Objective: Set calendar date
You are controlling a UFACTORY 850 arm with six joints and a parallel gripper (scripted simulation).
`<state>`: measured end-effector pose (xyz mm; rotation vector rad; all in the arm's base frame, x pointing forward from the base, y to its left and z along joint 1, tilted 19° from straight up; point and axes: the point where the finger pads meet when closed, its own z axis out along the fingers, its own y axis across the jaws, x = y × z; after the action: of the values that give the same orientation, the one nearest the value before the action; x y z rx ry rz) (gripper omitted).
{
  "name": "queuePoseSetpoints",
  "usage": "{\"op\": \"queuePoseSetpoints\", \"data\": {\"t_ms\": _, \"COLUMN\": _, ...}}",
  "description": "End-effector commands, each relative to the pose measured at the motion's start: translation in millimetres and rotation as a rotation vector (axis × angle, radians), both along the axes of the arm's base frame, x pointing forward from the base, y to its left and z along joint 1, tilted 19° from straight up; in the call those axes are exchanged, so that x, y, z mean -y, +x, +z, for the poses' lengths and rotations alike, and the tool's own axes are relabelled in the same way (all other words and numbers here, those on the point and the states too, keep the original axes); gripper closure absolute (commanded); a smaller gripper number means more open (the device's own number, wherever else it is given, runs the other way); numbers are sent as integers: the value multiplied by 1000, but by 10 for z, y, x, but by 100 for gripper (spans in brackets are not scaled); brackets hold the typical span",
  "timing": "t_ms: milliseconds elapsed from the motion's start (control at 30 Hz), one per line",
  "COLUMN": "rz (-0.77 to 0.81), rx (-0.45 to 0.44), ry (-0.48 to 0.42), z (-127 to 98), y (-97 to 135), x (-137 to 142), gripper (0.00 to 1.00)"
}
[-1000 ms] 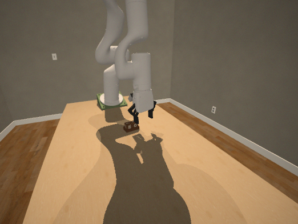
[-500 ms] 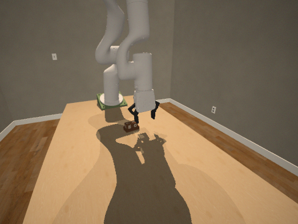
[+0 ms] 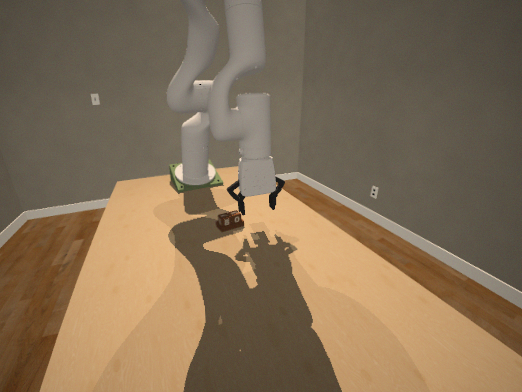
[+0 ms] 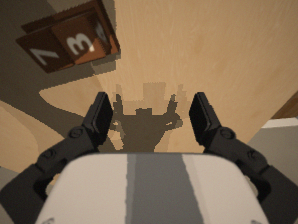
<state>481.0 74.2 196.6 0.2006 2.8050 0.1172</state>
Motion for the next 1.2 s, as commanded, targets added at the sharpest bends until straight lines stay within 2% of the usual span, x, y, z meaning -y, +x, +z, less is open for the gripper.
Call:
{"op": "queuePoseSetpoints", "data": {"t_ms": 0, "rz": -161, "rx": -4, "ry": 10, "z": 6, "y": 11, "x": -29, "gripper": 0}}
{"op": "queuePoseSetpoints", "data": {"t_ms": 333, "rz": -178, "rx": -5, "ry": 16, "z": 4, "y": 29, "x": -122, "gripper": 0}}
{"op": "queuePoseSetpoints", "data": {"t_ms": 567, "rz": -372, "rx": -12, "ry": 84, "z": 3, "y": 36, "x": -158, "gripper": 0}}
{"op": "queuePoseSetpoints", "data": {"t_ms": 733, "rz": -411, "rx": -14, "ry": 98, "z": 2, "y": 43, "x": -193, "gripper": 0}}
{"op": "queuePoseSetpoints", "data": {"t_ms": 1167, "rz": -411, "rx": -14, "ry": 98, "z": 1, "y": 55, "x": -255, "gripper": 0}}
